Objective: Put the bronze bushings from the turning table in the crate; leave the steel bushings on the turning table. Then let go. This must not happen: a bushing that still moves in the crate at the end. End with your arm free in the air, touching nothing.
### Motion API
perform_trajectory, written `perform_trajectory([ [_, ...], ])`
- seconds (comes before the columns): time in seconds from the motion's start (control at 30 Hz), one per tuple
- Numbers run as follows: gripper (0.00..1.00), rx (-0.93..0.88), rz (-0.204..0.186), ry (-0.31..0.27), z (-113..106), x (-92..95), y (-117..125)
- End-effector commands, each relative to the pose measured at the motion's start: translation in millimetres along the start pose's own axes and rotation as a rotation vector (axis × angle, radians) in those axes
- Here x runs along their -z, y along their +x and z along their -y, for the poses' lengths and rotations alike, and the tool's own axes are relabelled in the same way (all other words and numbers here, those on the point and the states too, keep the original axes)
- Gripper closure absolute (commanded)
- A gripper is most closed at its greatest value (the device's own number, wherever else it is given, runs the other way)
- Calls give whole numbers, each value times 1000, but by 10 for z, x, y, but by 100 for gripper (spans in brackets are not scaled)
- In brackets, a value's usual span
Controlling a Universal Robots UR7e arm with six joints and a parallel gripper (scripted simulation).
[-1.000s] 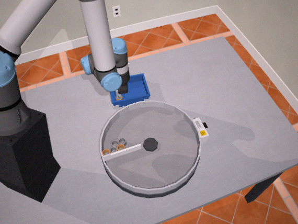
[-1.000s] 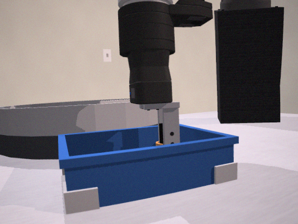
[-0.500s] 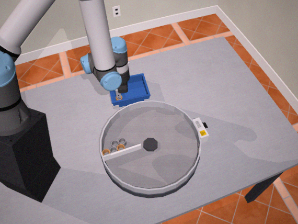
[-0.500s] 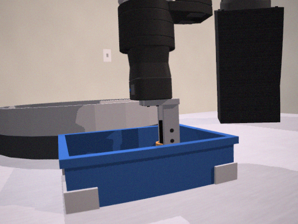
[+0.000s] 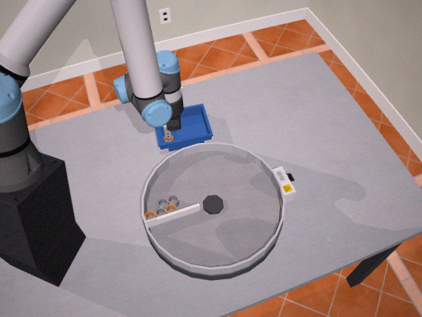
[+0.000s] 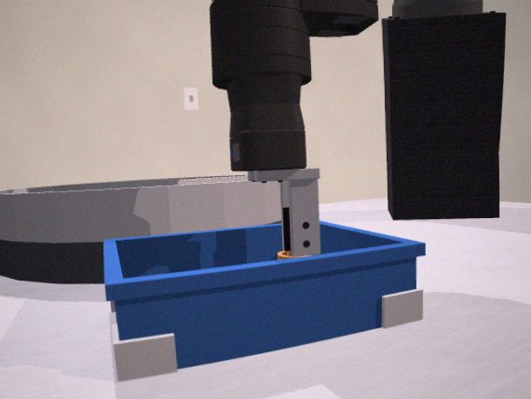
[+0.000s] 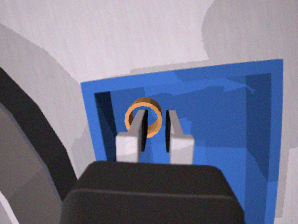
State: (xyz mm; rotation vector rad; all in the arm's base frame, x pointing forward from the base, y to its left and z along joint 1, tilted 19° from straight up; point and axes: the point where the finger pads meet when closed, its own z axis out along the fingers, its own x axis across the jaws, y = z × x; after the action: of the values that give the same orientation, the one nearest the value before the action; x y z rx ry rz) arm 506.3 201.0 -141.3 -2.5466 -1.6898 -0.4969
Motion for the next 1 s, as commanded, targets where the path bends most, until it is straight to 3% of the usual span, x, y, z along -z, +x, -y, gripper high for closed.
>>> perform_trajectory([
  [0.0, 58, 0, -1, -1, -5, 27, 4],
  [0.5, 58, 0, -1, -1, -5, 62, 5],
  [0.67, 58, 0, -1, -1, -5, 591, 5],
  [0.97, 58, 0, -1, -1, -5, 591, 5],
])
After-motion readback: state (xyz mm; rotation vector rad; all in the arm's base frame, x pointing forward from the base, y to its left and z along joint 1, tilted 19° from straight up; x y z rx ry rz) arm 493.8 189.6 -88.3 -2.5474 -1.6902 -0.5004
